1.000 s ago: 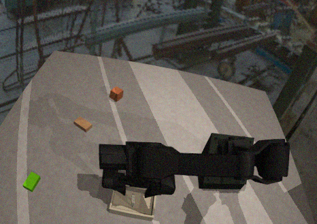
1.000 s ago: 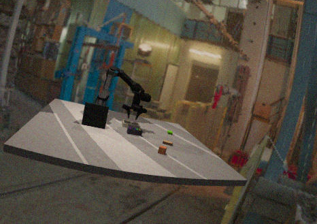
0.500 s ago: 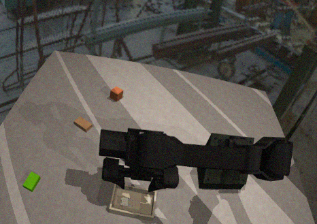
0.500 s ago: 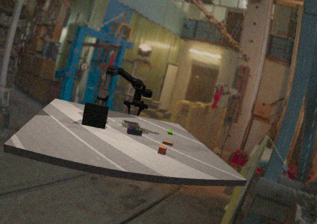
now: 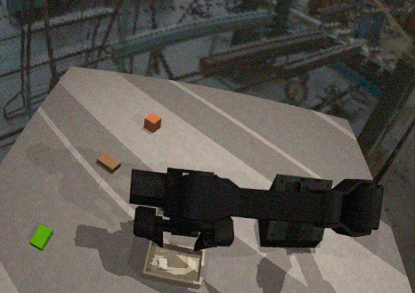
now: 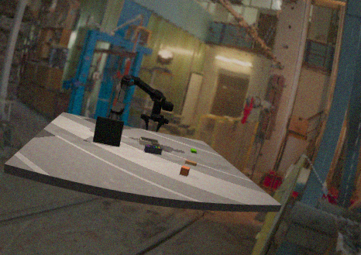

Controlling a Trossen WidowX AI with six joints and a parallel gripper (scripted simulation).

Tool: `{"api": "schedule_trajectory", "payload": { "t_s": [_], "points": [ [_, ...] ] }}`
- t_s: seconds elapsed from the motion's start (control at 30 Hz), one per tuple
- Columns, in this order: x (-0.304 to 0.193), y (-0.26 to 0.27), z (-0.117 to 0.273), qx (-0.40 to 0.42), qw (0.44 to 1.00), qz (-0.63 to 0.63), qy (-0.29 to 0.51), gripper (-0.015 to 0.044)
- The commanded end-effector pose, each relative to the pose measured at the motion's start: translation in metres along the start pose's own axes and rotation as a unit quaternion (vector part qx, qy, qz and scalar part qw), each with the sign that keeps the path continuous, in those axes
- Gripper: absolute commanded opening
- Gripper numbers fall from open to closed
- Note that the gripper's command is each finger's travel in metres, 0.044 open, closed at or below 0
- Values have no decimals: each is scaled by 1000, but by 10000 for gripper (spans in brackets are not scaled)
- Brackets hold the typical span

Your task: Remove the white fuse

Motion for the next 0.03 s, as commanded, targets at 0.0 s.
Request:
{"api": "schedule_trajectory", "payload": {
  "t_s": [0.0],
  "points": [
    [0,0,0,0,1000,0,0,330]
  ]
}}
Point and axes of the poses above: the point midway between the two fingers, 35 mm back from their tips, its own z axis back along the fingers, its own y axis across the jaws, x = y × z, the point moved 5 cm from there along z, back along the fingers
